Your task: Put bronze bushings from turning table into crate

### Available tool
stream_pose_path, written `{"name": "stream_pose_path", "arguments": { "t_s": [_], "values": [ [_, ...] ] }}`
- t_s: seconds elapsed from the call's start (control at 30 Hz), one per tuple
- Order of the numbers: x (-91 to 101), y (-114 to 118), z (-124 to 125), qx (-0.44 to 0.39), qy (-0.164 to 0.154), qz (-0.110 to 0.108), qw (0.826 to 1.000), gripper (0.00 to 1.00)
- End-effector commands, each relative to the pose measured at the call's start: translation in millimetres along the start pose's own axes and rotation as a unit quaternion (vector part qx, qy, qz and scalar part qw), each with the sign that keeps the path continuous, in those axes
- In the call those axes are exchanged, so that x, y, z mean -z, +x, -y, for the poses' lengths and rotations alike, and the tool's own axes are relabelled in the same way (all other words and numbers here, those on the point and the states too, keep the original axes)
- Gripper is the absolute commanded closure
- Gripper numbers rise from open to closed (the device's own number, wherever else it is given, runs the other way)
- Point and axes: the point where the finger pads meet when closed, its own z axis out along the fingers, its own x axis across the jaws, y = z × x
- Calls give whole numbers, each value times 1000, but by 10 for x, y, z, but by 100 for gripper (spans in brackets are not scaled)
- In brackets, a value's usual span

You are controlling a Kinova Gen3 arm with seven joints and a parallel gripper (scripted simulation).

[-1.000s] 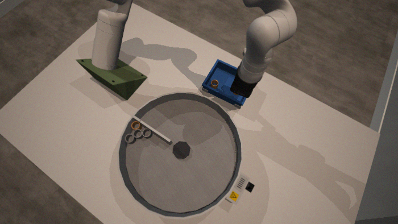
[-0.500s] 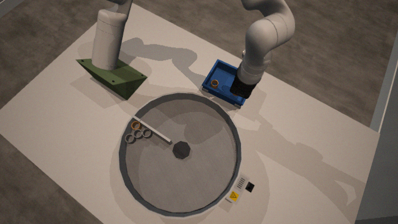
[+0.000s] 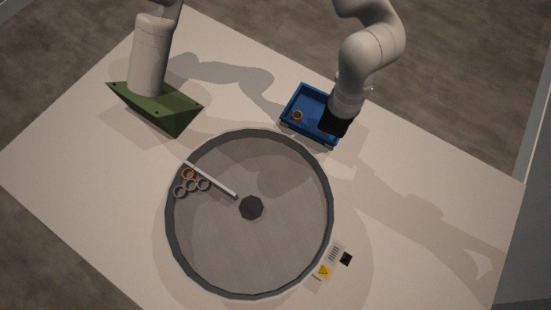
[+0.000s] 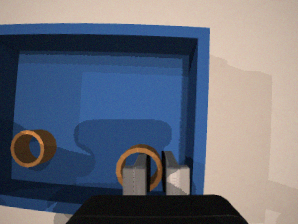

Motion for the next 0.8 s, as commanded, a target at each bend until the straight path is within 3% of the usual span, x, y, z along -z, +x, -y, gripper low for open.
{"name": "stream_pose_path", "arguments": {
  "t_s": [0.0, 0.77],
  "values": [
    [4, 3, -3, 0, 0, -1, 1000, 100],
    [-81, 4, -3, 0, 0, -1, 1000, 100]
  ]
}}
